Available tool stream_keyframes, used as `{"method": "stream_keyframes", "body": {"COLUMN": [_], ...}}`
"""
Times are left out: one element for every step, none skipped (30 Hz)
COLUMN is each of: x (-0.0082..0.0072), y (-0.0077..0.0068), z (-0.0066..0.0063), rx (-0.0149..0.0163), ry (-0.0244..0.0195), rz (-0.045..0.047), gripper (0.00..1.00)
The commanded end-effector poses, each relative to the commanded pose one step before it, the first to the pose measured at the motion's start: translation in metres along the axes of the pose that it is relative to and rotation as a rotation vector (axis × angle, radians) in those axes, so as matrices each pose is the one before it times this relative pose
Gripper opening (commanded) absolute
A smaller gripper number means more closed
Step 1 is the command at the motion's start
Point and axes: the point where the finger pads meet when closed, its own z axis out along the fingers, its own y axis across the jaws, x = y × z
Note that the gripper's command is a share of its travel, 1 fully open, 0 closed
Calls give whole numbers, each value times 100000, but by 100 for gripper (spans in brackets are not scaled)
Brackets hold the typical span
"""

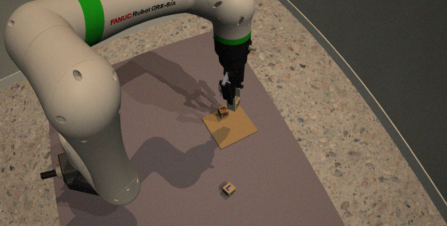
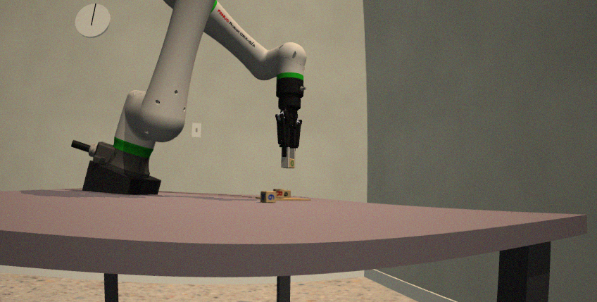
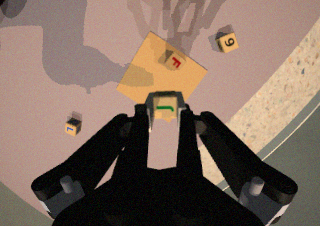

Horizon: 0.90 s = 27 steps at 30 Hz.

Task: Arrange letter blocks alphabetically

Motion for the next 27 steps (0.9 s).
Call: {"method": "stream_keyframes", "body": {"x": [62, 18, 18, 19, 19, 20, 19, 20, 0, 0, 59, 15, 16, 21, 21, 22, 22, 22, 23, 22, 22, 23, 23, 22, 23, 0, 0], "y": [-59, -14, -13, -13, -12, -12, -11, -10, 0, 0, -28, -6, -6, -7, -6, -6, -5, -4, -4, -3, -2, -2, -1, 0, 0, 0, 0], "z": [-20, -1, -1, -1, -1, -1, -1, -1, 0, 0, -2, -1, -1, -1, -1, -1, -1, -1, -1, -1, -1, -1, -1, -1, -1, 0, 0], "rx": [-244, 0, 0, 0, 0, 0, 0, 0, 0, 0, 0, 0, 0, 0, 0, 0, 0, 0, 0, 0, 0, 0, 0, 0, 0, 0, 0], "ry": [677, 0, 0, 0, 0, 0, 0, 0, 0, 0, -1, 0, 0, 0, 0, 0, 0, 0, 0, 0, 0, 0, 0, 0, 0, 0, 0], "rz": [-13904, -3067, -3012, -3067, -3014, -3068, -2975, -3017, 0, 0, -8853, -2229, -2297, -2924, -3023, -3116, -2995, -3033, -3105, -3008, -2940, -3106, -3059, -2919, -3111, 0, 0], "gripper": [16, 16, 16, 16, 16, 16, 16, 16, 16, 16, 16, 16, 16, 16, 16, 16, 16, 16, 16, 16, 16, 16, 16, 16, 16, 16, 16]}}
